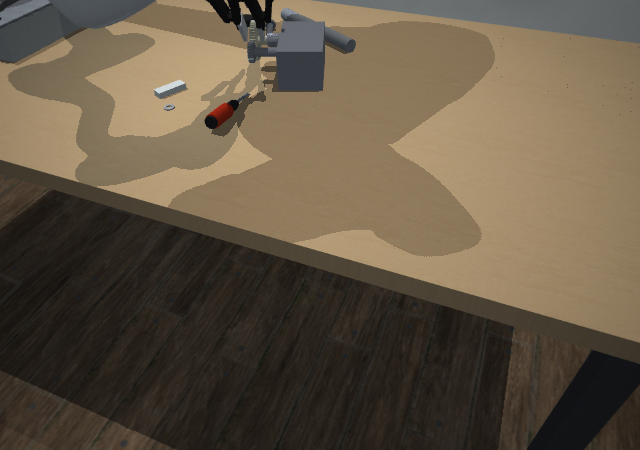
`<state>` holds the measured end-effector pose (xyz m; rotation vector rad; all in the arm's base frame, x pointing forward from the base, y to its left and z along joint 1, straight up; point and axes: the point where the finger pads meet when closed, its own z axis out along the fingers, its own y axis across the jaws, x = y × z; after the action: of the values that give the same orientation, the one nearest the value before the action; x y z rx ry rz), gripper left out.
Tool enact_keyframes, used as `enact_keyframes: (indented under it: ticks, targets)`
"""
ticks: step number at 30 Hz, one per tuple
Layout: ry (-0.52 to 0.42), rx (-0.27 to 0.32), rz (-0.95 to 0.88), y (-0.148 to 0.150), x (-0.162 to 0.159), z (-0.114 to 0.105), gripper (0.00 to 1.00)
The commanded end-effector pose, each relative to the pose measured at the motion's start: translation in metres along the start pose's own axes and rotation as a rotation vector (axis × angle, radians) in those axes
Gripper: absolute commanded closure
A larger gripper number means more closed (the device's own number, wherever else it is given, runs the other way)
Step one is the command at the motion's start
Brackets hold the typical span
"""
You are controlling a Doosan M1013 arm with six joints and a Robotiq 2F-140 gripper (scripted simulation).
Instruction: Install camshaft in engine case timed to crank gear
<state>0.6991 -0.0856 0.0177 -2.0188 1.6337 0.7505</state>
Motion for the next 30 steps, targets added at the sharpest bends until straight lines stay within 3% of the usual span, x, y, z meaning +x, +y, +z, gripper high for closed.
enact_keyframes:
  ticks: [1, 30]
  targets:
    - [-0.008, 0.003, 0.007, -0.0031, -0.0022, 0.0017, 0.81]
    - [-0.008, 0.003, 0.007, -0.0120, -0.0022, 0.0017, 0.81]
